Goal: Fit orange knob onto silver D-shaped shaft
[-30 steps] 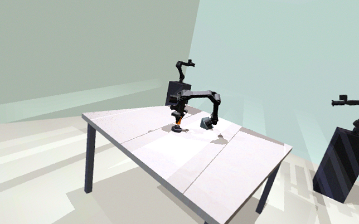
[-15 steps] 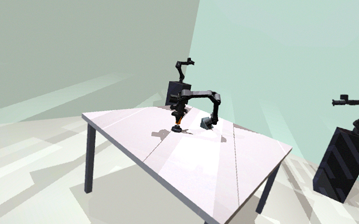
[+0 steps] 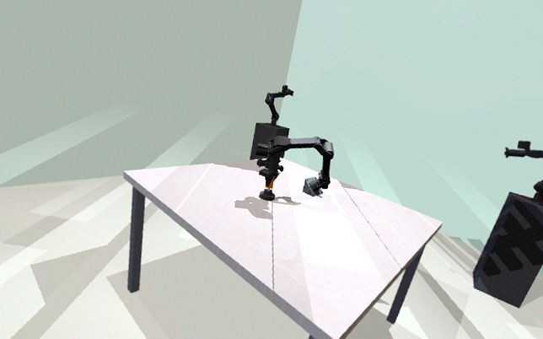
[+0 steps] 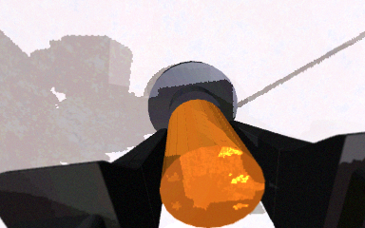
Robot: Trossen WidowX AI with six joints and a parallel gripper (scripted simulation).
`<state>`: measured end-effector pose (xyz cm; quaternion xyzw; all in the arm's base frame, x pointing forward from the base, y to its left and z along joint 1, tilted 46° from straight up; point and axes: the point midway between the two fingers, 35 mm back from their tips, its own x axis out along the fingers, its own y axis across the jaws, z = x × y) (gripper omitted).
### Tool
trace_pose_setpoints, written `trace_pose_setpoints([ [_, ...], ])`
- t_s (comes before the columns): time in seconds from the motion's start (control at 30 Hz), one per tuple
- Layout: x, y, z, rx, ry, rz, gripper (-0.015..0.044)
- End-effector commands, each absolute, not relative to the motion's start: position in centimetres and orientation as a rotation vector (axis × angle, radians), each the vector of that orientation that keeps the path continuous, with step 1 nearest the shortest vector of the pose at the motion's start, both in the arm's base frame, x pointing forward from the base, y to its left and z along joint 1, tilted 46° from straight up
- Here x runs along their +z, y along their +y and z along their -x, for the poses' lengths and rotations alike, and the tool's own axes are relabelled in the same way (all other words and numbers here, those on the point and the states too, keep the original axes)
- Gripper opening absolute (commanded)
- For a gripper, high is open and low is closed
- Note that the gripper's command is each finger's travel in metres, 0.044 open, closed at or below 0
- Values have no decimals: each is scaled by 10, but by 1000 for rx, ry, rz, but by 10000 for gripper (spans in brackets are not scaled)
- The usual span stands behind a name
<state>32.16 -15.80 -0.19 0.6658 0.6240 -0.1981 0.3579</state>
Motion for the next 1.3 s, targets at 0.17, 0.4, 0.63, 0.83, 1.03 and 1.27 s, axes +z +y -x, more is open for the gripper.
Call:
trace_pose_setpoints([
  [0.17,-2,-157,-321,-511,1606,-1726,0],
  [0.4,-2,-157,-321,-511,1606,-1726,0],
  [0.63,0,-159,-320,-511,1606,-1726,0],
  [0.83,1,-161,-321,-463,1605,-1686,0],
  [1.03,-1,-159,-322,-329,1599,-1570,0],
  [1.27,-2,-158,-321,-329,1599,-1570,0],
])
